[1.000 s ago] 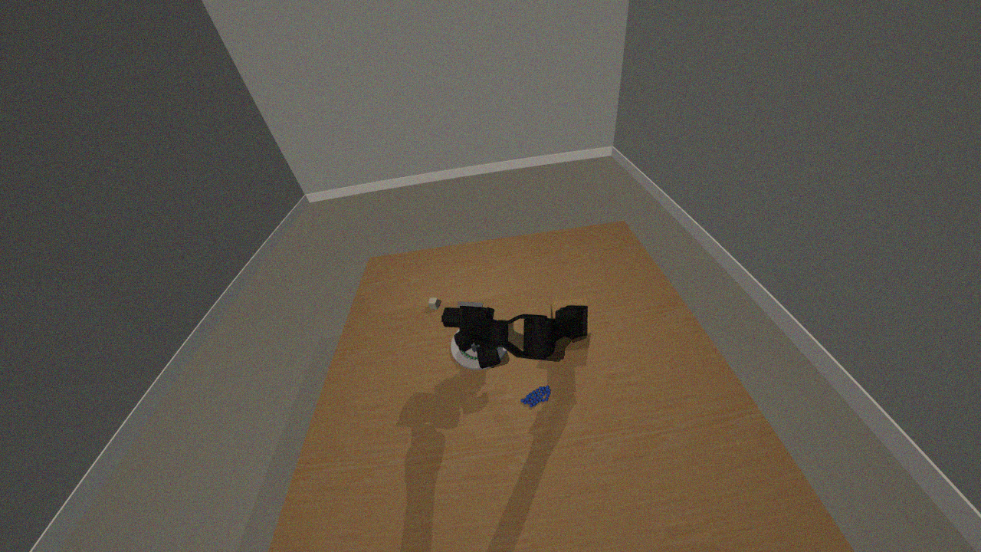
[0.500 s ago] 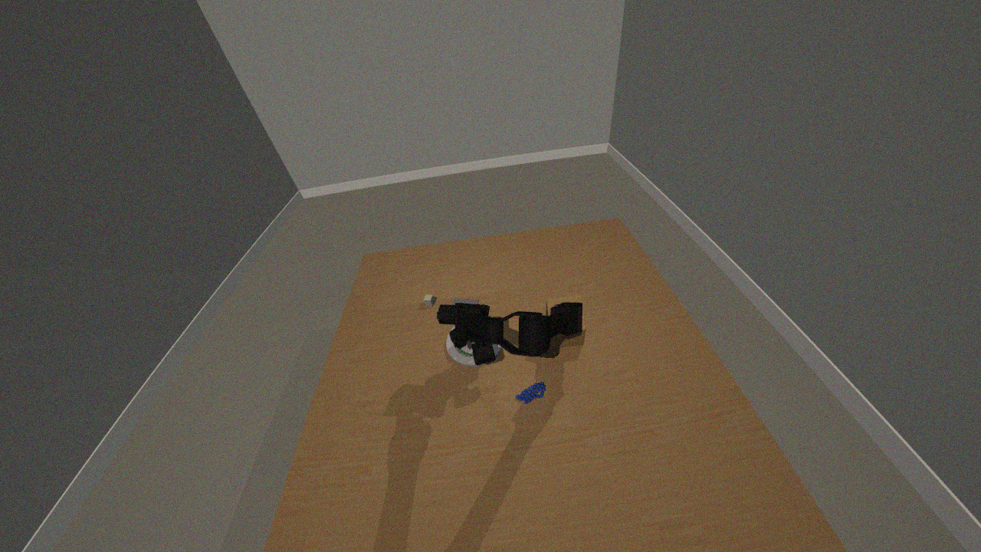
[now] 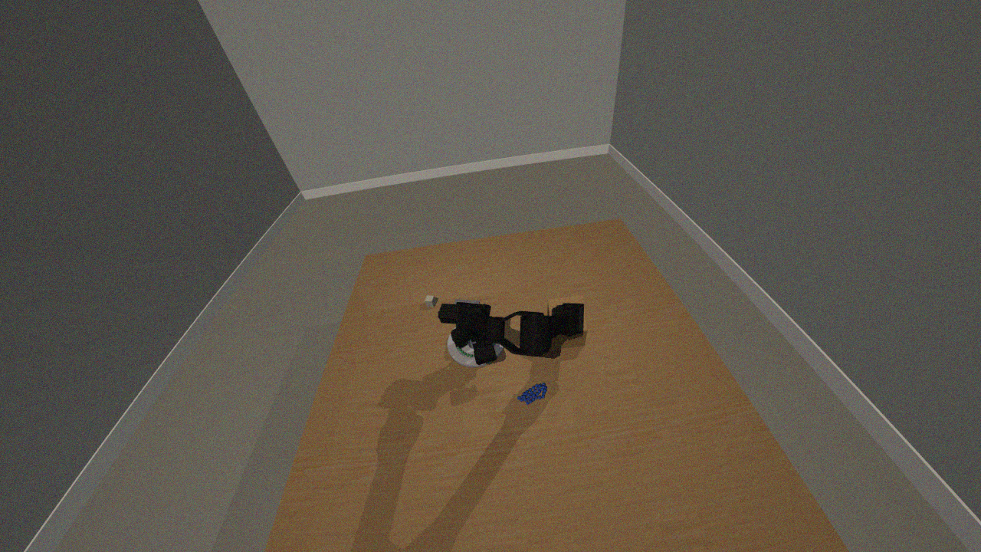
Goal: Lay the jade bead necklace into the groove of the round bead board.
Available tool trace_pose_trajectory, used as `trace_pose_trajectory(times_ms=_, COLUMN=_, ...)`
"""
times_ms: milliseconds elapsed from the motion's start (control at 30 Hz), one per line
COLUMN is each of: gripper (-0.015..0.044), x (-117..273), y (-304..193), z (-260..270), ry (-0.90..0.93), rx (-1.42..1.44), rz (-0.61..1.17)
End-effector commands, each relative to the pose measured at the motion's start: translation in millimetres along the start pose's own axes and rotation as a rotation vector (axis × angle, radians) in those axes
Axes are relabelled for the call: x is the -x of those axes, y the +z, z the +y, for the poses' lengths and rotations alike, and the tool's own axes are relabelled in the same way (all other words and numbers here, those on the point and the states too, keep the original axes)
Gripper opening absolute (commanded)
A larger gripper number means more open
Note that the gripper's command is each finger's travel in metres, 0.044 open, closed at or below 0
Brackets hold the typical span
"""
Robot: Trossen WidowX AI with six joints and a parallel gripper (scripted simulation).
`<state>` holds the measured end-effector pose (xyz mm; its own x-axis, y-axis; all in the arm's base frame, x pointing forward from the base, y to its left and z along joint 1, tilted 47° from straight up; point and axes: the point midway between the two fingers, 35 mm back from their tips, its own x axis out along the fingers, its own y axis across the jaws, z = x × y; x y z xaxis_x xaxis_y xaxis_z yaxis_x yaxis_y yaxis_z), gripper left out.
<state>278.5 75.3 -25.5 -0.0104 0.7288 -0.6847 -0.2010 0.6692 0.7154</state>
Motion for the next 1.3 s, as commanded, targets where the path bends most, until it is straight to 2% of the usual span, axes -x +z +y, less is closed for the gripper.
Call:
trace_pose_trajectory(times_ms=0, gripper=0.0000, x=2.5, y=0.7, z=0.8, ry=0.001, rx=0.004, rz=-0.003)
trace_pose_trajectory(times_ms=567, gripper=0.0000, x=-5.2, y=0.9, z=7.1, ry=0.001, rx=0.003, rz=-0.003)
trace_pose_trajectory(times_ms=1100, gripper=0.0420, x=2.0, y=0.9, z=7.0, ry=0.000, rx=0.004, rz=-0.003)
trace_pose_trajectory(times_ms=1133, gripper=0.0440, x=-1.1, y=0.1, z=6.5, ry=0.000, rx=0.001, rz=0.001)
trace_pose_trajectory(times_ms=1267, gripper=0.0440, x=2.4, y=0.1, z=6.5, ry=0.001, rx=0.003, rz=-0.003)
